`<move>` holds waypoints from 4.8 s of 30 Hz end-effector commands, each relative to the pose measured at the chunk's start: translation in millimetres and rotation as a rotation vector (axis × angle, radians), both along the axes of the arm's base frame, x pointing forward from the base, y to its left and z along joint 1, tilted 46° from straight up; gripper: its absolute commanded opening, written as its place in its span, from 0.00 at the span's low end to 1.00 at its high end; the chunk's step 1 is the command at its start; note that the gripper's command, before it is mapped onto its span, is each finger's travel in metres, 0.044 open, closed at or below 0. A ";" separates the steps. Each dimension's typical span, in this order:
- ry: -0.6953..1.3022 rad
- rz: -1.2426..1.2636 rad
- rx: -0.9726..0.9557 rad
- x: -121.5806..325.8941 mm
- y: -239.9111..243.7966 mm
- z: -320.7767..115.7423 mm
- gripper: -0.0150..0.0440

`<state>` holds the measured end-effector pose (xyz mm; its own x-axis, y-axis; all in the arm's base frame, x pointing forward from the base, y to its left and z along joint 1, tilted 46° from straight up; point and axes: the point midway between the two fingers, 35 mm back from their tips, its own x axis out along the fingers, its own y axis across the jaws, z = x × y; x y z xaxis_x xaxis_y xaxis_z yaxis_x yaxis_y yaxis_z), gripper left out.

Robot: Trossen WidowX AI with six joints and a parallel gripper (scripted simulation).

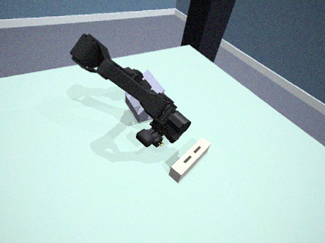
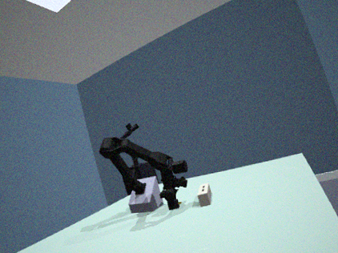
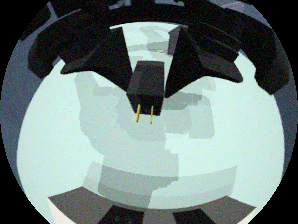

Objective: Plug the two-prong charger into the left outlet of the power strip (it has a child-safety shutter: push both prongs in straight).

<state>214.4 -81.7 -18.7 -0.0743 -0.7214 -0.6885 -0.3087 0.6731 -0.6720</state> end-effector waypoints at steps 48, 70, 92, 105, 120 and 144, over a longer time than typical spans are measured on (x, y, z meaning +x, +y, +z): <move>0.005 0.002 0.000 7.9 46.4 4.9 0.25; 0.001 0.002 0.003 16.3 51.6 -30.2 0.25; 0.000 0.002 0.003 39.1 57.4 -39.2 0.25; -0.001 0.002 0.004 52.7 60.7 -45.7 0.25; -0.002 0.002 0.004 65.4 63.8 -52.5 0.25; -0.003 0.002 0.004 69.1 64.7 -53.2 0.25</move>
